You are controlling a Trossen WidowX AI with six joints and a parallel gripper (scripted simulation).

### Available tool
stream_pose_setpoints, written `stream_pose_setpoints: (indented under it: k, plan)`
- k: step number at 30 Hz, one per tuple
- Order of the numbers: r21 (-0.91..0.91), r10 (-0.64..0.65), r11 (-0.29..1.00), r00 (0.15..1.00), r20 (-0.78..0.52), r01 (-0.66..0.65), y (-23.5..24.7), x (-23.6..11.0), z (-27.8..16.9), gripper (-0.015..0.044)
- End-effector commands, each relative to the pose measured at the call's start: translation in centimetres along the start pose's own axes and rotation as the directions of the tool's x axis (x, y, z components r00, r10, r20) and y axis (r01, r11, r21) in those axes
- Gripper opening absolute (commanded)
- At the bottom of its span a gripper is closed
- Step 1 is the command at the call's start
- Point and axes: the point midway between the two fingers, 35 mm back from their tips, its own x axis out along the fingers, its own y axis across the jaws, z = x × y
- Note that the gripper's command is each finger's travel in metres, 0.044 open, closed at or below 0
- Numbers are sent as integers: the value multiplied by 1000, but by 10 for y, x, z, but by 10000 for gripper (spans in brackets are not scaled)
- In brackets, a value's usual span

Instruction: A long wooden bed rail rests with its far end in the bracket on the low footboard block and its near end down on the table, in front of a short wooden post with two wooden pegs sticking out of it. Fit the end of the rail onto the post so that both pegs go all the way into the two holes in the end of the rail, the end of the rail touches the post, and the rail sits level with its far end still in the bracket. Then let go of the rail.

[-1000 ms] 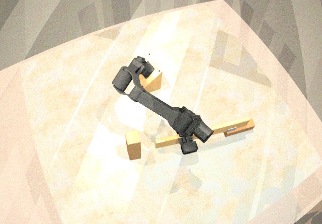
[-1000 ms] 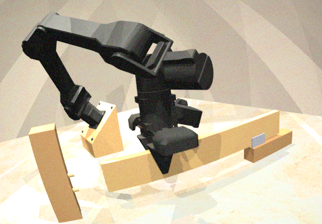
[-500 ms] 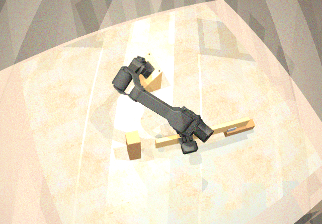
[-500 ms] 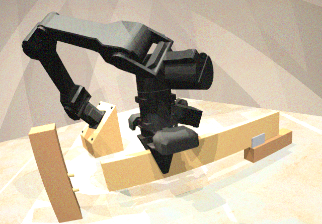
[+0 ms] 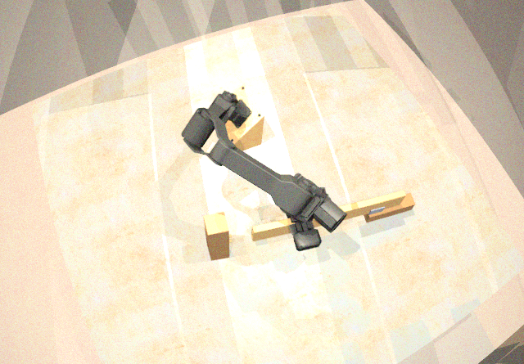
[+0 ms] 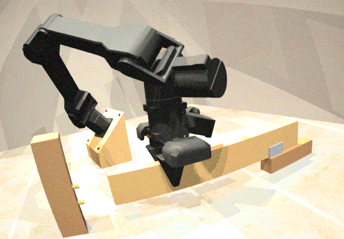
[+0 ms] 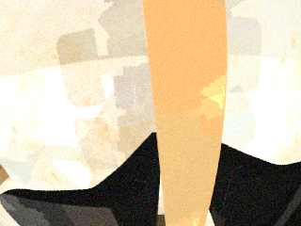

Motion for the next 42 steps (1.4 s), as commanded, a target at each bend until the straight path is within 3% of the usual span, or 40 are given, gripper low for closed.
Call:
stream_pose_setpoints:
  k: [1, 42]
  plan:
    - [-4, -9, 1000, 1000, 15, 9, -1, -5, 1, 0]
    - [-4, -9, 1000, 1000, 15, 9, -1, -6, -12, 0]
